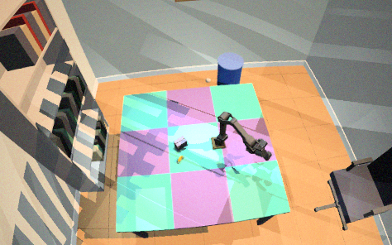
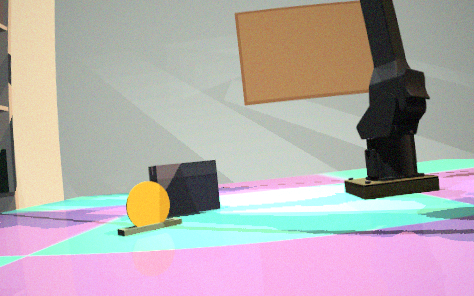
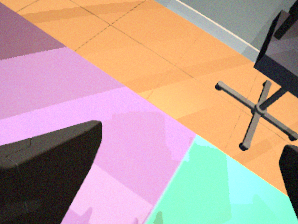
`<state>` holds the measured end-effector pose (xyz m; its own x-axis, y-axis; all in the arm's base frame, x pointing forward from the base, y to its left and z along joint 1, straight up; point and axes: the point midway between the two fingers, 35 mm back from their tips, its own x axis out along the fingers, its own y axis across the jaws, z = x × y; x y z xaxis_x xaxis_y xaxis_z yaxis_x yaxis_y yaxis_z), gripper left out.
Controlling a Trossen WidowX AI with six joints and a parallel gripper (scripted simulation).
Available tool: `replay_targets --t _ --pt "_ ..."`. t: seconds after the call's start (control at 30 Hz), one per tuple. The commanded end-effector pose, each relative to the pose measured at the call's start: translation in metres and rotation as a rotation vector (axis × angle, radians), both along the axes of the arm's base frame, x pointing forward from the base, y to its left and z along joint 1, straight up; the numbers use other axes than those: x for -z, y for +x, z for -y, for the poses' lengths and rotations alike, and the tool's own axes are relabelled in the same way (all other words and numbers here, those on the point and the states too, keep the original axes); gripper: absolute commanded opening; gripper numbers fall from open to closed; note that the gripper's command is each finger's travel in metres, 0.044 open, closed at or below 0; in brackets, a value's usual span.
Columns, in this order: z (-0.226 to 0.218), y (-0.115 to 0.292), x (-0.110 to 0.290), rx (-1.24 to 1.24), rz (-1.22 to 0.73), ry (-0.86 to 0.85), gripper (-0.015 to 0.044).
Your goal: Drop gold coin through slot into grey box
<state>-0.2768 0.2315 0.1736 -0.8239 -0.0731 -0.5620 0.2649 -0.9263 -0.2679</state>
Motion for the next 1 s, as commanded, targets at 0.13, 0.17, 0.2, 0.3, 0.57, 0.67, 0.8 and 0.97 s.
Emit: replay_targets --t 0.13,0.17,0.2,0.3,0.57,0.67,0.8,0.97 --pt "-0.045 0.043 0.004 0.214 0.057 -0.053 0.0269" --pt "-0.056 0.056 0.005 0.275 0.072 -0.07 0.0242" --pt "-0.067 0.071 0.007 0.336 0.086 -0.087 0.0216" --pt "-0.095 0.117 0.01 0.52 0.125 -0.141 0.0161" --pt "-0.131 0.258 0.022 1.006 0.24 -0.299 0.0161" --pt "-0.13 0.312 0.024 1.18 0.269 -0.365 0.0161" --pt "-0.118 0.381 0.026 1.398 0.288 -0.448 0.0161" --pt "-0.086 0.456 0.027 1.648 0.304 -0.563 0.0161"
